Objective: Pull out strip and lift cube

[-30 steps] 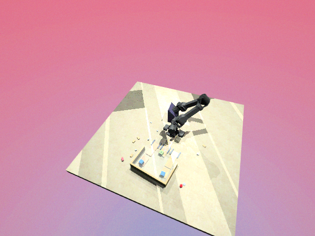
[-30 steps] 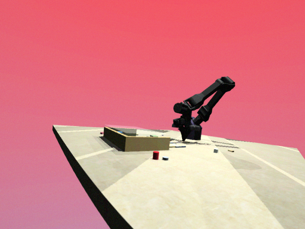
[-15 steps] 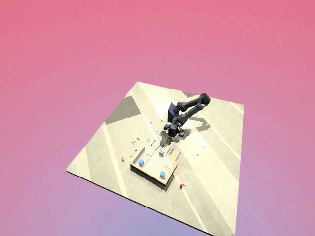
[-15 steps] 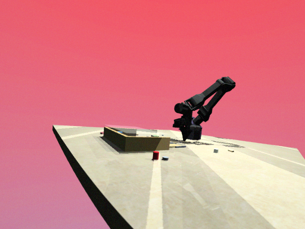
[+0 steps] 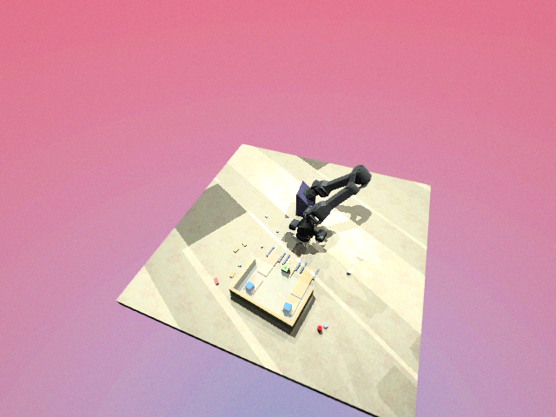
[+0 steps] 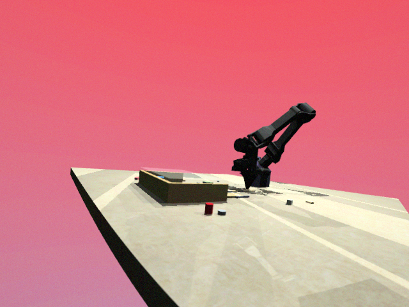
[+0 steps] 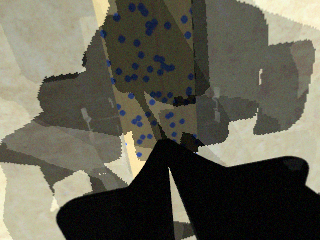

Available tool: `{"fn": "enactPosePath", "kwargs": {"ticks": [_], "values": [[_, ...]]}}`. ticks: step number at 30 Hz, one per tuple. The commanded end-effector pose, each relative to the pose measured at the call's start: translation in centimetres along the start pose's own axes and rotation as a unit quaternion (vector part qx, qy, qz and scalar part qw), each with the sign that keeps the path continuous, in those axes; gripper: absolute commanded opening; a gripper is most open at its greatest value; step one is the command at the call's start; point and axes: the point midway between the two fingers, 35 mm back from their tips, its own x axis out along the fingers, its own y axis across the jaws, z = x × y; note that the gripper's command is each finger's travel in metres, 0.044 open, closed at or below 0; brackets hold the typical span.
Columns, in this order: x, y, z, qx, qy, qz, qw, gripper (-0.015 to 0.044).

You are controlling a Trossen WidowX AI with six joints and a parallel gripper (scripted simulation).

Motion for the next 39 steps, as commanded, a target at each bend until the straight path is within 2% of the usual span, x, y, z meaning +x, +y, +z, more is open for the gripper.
{"fn": "enactPosePath", "kwargs": {"ticks": [1, 7, 8, 13, 19, 35, 36, 39], "values": [[0.5, -0.1, -1.0, 0.005, 0.016, 0.0, 1.0, 0.0], [0.5, -0.1, -1.0, 0.005, 0.016, 0.0, 1.0, 0.0], [-0.2, 0.0, 0.0, 0.0, 0.001, 0.0, 1.0, 0.0], [-4.0, 0.0, 0.3, 0.004, 0.015, -0.002, 1.0, 0.0], [-4.2, 0.1, 0.1, 0.005, 0.016, -0.001, 1.0, 0.0], [-4.3, 0.2, 5.9, 0.0, 0.014, -0.001, 1.0, 0.042], [-4.3, 0.2, 6.2, 0.0, 0.014, -0.001, 1.0, 0.044], [-4.5, 0.3, 7.2, 0.0, 0.014, -0.001, 1.0, 0.044]]}}
